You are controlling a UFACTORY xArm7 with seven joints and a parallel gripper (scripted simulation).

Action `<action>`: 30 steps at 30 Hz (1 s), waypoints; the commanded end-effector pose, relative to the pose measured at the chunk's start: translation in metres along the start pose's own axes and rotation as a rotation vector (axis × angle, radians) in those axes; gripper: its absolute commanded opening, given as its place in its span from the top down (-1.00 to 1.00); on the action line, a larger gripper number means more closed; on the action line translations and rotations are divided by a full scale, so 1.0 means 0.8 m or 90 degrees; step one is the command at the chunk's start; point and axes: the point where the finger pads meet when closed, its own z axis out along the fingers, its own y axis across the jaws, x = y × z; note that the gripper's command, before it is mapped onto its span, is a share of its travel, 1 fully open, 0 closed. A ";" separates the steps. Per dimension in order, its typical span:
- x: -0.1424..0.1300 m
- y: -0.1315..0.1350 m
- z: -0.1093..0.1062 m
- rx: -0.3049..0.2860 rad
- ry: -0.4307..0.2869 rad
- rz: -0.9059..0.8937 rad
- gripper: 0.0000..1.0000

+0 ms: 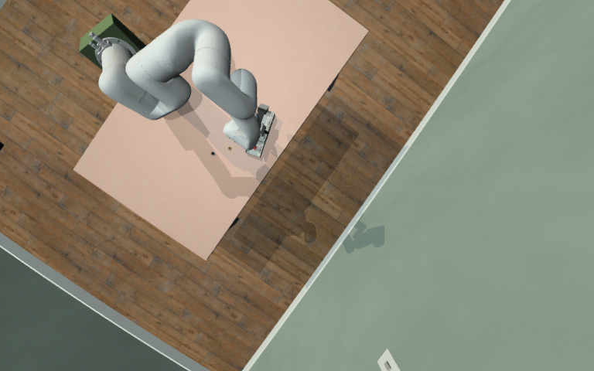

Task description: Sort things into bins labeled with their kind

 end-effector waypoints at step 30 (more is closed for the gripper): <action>-0.024 -0.079 -0.044 0.005 -0.001 -0.216 0.16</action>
